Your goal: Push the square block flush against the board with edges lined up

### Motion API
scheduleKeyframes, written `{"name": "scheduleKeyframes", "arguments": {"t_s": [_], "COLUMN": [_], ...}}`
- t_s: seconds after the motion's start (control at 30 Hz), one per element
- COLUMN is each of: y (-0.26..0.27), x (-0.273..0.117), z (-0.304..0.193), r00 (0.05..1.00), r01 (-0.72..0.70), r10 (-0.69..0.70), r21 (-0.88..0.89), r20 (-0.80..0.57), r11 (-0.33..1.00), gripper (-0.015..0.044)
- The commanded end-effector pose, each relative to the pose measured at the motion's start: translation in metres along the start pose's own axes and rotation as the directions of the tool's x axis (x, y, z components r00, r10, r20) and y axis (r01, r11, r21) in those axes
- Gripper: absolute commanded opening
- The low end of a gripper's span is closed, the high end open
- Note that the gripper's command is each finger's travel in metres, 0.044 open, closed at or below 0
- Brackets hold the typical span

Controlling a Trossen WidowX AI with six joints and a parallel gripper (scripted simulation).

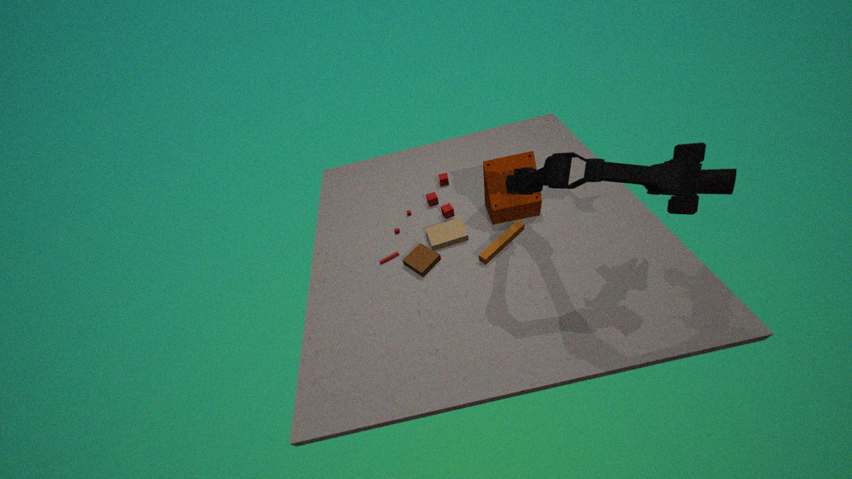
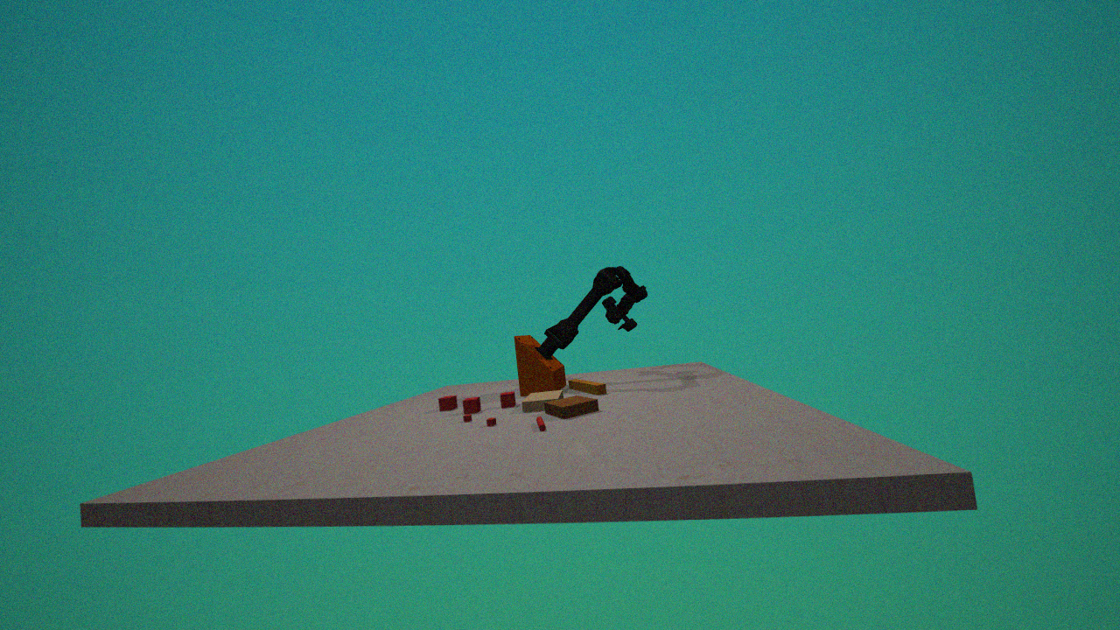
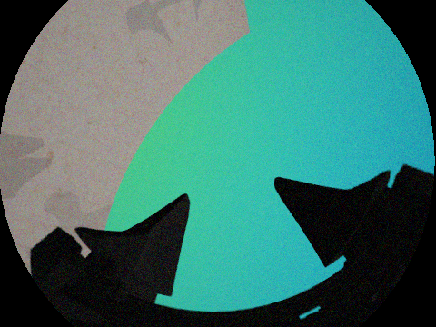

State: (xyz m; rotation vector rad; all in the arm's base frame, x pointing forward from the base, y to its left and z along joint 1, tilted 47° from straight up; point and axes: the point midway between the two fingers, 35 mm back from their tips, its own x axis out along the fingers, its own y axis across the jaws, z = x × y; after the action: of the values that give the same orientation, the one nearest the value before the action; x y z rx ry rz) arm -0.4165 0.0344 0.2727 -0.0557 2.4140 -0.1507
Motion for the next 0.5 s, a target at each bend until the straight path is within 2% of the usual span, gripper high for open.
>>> {"name": "scheduleKeyframes", "arguments": {"t_s": [0.0,0.13,0.27,0.47], "y": [0.0,0.007,0.038,0.072], "x": [0.0,0.0,-0.003,-0.015], "z": [0.0,-0.002,-0.007,-0.007], "r00": [1.0,1.0,0.997,0.99], "r01": [0.0,-0.013,-0.073,-0.134], "r10": [0.0,0.013,0.074,0.13], "r21": [0.0,0.005,0.029,-0.068], "r20": [0.0,-0.007,-0.034,-0.059], "r11": [1.0,1.0,0.997,0.989], "gripper": [0.0374,0.0269,0.0164,0.0006]}}
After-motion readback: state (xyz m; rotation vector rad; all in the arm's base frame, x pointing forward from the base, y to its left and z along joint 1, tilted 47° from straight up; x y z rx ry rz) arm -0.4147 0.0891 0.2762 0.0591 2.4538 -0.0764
